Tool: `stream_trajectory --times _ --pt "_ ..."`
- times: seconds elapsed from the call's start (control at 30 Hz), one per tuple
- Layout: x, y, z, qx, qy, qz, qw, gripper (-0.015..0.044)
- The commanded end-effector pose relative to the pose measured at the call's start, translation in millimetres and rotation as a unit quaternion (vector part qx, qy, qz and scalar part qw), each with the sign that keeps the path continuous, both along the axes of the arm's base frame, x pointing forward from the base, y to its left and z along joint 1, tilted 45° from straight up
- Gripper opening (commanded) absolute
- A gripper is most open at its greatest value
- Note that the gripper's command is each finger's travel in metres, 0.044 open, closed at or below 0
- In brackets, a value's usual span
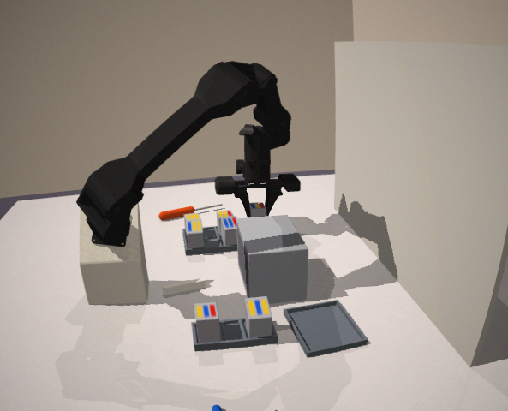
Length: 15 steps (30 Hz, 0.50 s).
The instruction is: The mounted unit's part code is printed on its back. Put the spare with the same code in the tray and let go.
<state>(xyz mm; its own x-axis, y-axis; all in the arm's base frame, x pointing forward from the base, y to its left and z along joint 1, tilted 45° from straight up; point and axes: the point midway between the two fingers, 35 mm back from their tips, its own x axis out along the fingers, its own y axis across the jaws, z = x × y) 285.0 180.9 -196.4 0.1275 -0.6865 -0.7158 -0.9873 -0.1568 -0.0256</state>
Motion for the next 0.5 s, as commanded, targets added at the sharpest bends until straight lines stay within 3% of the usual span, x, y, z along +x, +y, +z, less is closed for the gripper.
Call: stream_trajectory --times 0.0,0.47 --pt "-1.9 31.4 28.2 0.011 -0.008 0.004 1.000 0.0000" --pt "-4.3 56.1 51.1 0.013 -0.010 0.008 1.000 0.0000"
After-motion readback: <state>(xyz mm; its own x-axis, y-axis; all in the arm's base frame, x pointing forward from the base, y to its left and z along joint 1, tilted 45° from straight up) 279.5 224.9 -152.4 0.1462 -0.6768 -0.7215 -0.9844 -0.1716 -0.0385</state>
